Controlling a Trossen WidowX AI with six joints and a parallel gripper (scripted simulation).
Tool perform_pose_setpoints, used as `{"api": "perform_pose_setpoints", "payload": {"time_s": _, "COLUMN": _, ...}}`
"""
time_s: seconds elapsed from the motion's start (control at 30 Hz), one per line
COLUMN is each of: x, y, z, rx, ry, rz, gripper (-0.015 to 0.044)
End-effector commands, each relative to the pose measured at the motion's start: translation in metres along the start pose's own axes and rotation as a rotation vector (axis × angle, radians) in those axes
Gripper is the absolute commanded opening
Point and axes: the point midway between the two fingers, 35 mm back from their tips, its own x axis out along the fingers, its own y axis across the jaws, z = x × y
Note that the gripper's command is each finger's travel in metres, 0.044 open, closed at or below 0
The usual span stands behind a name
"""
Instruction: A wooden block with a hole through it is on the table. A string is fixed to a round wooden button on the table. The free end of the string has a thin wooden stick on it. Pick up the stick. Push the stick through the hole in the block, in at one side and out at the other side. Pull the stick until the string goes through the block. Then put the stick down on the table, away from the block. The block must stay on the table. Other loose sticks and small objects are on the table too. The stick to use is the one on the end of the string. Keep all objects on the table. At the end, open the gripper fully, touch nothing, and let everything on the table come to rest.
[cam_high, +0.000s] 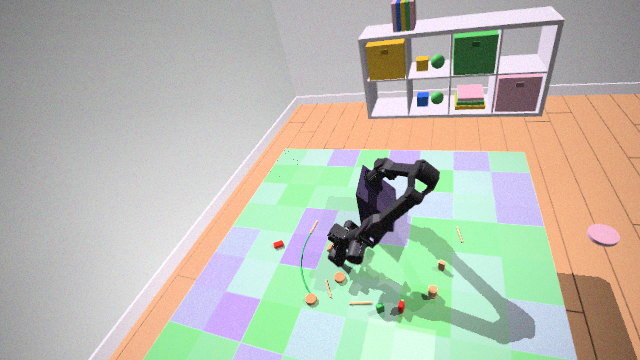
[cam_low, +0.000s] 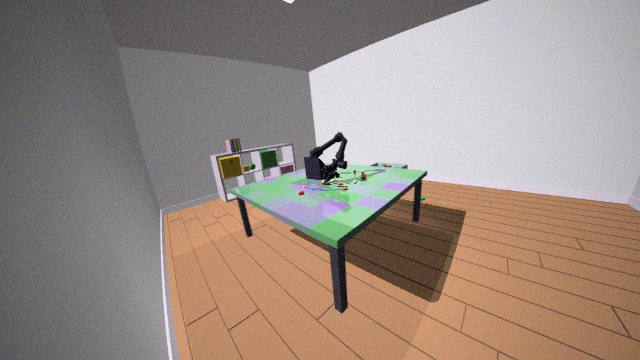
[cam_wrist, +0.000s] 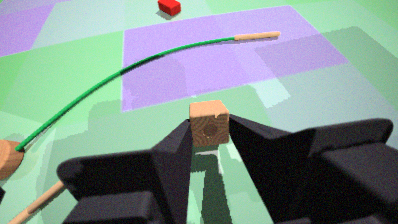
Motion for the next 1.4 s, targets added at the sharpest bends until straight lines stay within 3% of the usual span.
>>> {"api": "perform_pose_setpoints", "payload": {"time_s": 0.0, "x": -0.001, "y": 0.0, "z": -0.005, "rx": 0.003, "ry": -0.059, "rz": 0.0, "gripper": 0.0}}
{"api": "perform_pose_setpoints", "payload": {"time_s": 0.1, "x": -0.002, "y": 0.0, "z": -0.007, "rx": 0.003, "ry": -0.1, "rz": 0.004, "gripper": 0.0}}
{"api": "perform_pose_setpoints", "payload": {"time_s": 0.4, "x": -0.003, "y": 0.0, "z": -0.003, "rx": 0.001, "ry": -0.056, "rz": 0.002, "gripper": 0.0236}}
{"api": "perform_pose_setpoints", "payload": {"time_s": 0.6, "x": -0.063, "y": 0.0, "z": 0.009, "rx": 0.005, "ry": -0.061, "rz": 0.002, "gripper": 0.0241}}
{"api": "perform_pose_setpoints", "payload": {"time_s": 1.17, "x": -0.065, "y": 0.0, "z": 0.009, "rx": 0.006, "ry": -0.061, "rz": 0.002, "gripper": 0.0241}}
{"api": "perform_pose_setpoints", "payload": {"time_s": 1.37, "x": -0.055, "y": -0.002, "z": 0.012, "rx": -0.364, "ry": 0.051, "rz": -0.038, "gripper": 0.0398}}
